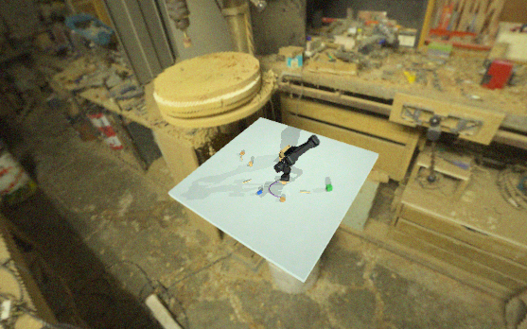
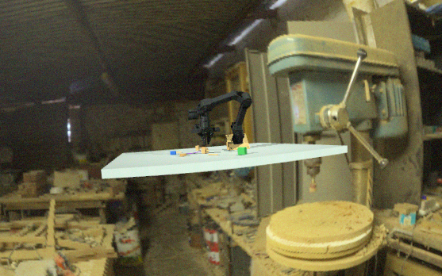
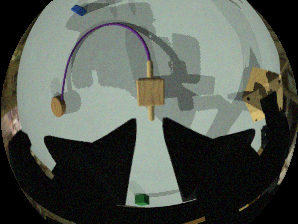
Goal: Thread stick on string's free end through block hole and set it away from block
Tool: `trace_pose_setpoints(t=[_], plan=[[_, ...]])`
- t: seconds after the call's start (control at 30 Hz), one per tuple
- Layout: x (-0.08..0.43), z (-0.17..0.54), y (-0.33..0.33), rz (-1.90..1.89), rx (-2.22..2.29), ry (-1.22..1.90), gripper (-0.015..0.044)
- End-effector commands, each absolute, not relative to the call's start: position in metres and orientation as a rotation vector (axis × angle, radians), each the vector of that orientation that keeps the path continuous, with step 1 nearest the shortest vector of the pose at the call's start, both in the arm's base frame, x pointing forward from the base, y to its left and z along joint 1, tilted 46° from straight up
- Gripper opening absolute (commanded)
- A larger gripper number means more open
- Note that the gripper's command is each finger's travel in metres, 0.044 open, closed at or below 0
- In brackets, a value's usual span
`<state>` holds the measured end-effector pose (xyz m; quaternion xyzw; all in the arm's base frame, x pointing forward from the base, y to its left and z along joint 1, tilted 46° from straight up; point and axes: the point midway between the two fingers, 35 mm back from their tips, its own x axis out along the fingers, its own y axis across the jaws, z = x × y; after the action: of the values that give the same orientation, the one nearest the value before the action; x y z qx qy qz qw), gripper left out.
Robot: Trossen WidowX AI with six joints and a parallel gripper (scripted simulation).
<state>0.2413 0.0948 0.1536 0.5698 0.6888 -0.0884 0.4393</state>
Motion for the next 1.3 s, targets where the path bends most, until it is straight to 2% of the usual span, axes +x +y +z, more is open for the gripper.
trace_pose_setpoints(t=[0.0,0.97,1.13,1.27], plan=[[0.24,0.149,0.1,-0.22,1.422,1.713,0.0124],[0.238,0.125,0.128,-0.211,1.429,1.716,0.0124],[0.239,0.125,0.127,-0.211,1.423,1.714,0.0],[0.239,0.125,0.127,-0.211,1.423,1.714,0.0]])
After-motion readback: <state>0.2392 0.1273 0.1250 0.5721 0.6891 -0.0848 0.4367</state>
